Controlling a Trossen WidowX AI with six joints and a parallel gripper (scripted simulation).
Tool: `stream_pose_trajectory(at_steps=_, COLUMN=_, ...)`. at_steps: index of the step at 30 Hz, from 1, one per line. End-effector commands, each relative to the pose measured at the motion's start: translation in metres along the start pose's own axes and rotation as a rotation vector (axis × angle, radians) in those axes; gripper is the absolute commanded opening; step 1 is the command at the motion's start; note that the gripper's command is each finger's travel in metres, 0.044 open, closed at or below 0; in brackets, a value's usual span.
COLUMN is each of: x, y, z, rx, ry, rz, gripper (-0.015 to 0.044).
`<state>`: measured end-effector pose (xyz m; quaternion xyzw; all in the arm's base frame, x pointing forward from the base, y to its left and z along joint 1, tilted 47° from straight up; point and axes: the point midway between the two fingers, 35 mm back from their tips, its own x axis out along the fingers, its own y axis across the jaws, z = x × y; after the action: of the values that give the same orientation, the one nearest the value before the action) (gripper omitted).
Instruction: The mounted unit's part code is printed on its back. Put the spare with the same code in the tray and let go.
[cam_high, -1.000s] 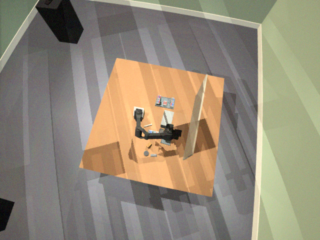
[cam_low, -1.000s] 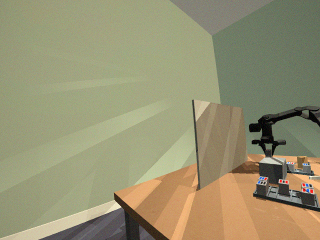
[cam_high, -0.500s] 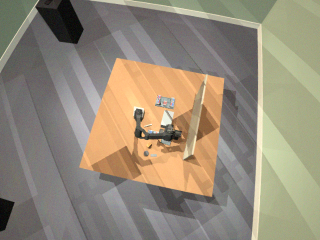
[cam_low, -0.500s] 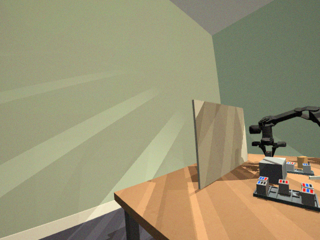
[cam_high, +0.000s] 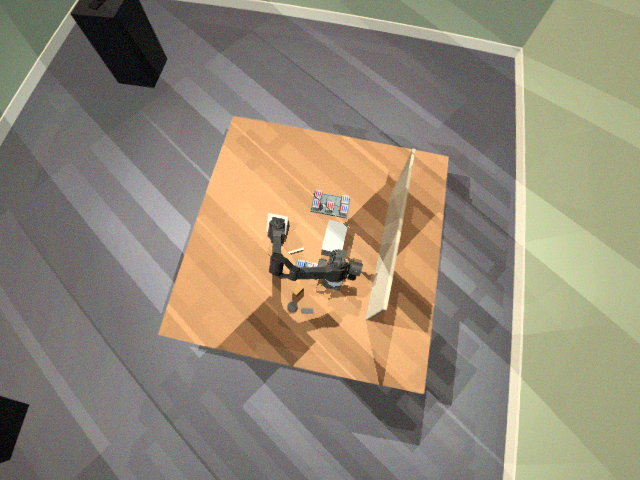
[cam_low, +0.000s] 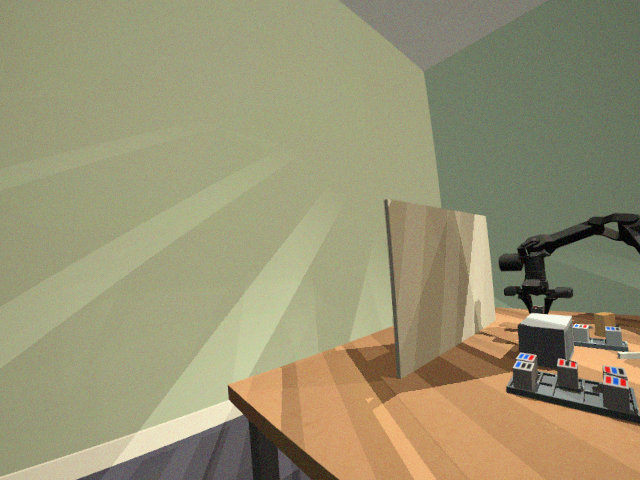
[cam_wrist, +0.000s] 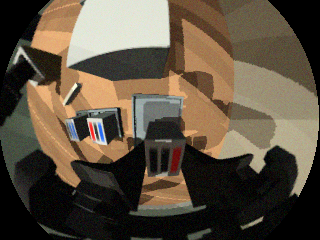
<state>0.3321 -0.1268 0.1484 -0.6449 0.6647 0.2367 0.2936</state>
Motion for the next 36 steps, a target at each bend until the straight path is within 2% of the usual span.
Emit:
stream_pose_trajectory(at_steps=1, x=0.004, y=0.001, z=0.0, rx=-0.004, ry=0.006, rz=0.0, gripper=0.0)
stream_pose_trajectory(at_steps=36, x=0.032, y=0.004, z=-0.003, rx=-0.004, ry=0.013, rz=-0.001, gripper=0.0)
